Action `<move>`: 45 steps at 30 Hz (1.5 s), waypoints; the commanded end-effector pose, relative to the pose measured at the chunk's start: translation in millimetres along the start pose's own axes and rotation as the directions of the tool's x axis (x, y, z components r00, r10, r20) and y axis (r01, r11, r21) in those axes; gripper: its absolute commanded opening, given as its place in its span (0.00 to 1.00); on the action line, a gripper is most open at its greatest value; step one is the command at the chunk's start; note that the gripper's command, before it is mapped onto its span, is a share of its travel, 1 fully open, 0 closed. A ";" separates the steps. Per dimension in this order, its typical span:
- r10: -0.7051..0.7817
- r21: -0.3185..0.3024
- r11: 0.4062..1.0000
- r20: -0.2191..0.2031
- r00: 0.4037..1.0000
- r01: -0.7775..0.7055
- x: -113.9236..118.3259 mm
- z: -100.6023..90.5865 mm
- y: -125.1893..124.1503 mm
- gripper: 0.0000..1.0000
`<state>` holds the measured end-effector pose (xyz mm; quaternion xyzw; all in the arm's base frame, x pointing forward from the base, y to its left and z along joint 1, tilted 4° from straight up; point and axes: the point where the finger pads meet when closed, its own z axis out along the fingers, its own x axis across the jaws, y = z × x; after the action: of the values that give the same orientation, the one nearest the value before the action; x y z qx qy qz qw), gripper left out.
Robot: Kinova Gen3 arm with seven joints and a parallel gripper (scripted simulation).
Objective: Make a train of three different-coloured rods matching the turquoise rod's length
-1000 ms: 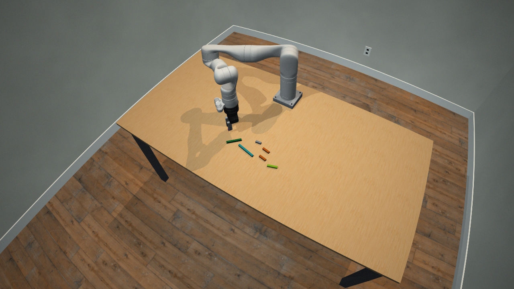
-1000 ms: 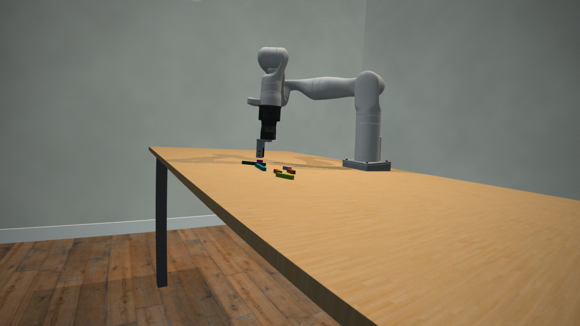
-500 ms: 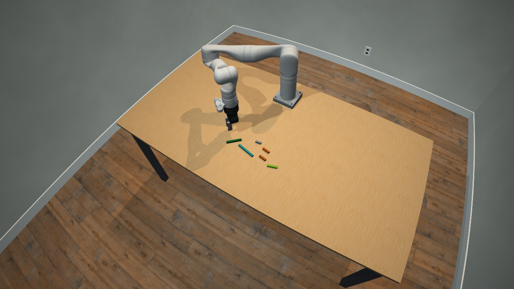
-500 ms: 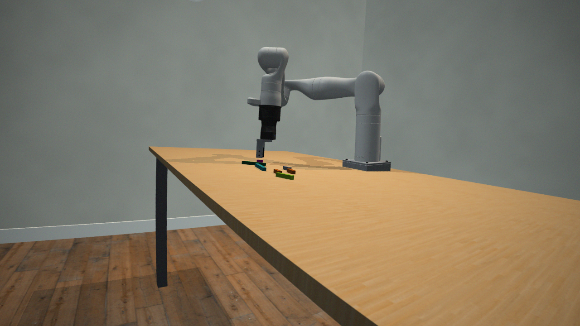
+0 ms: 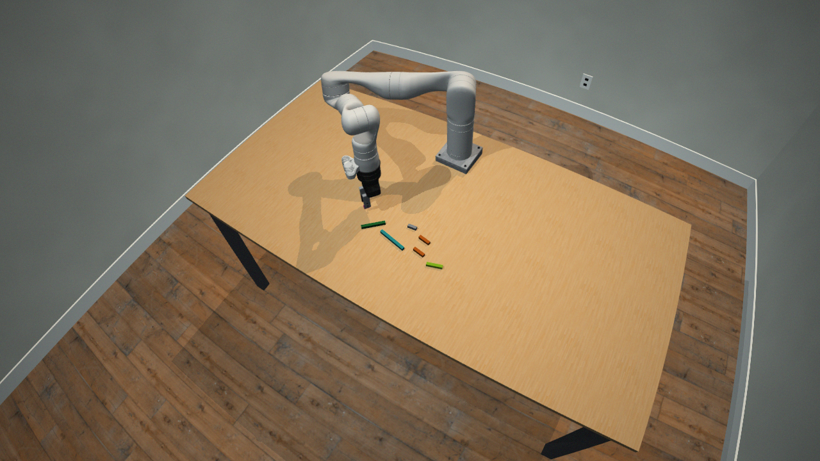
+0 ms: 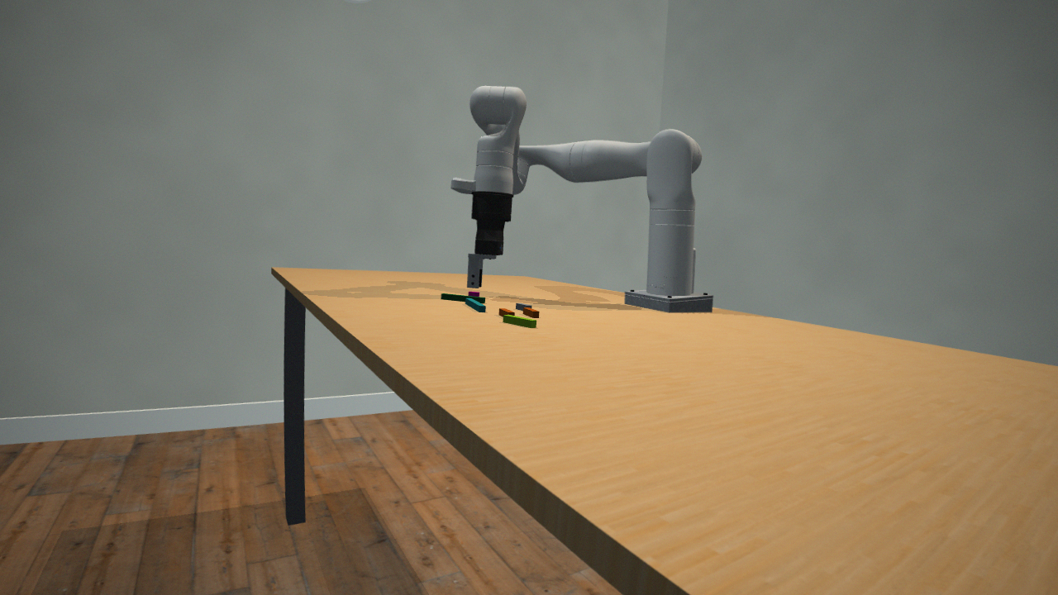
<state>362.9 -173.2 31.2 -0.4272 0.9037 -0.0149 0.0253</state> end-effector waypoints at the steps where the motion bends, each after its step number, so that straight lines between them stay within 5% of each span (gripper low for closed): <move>1: -0.003 0.003 1.000 0.000 1.000 0.003 -0.8 0.6 -2.2 0.54; 45: -0.003 0.004 1.000 0.000 1.000 0.003 -0.8 16.9 -2.5 0.54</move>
<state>364.4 -176.2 16.7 -0.4246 0.9050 -0.0168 0.0230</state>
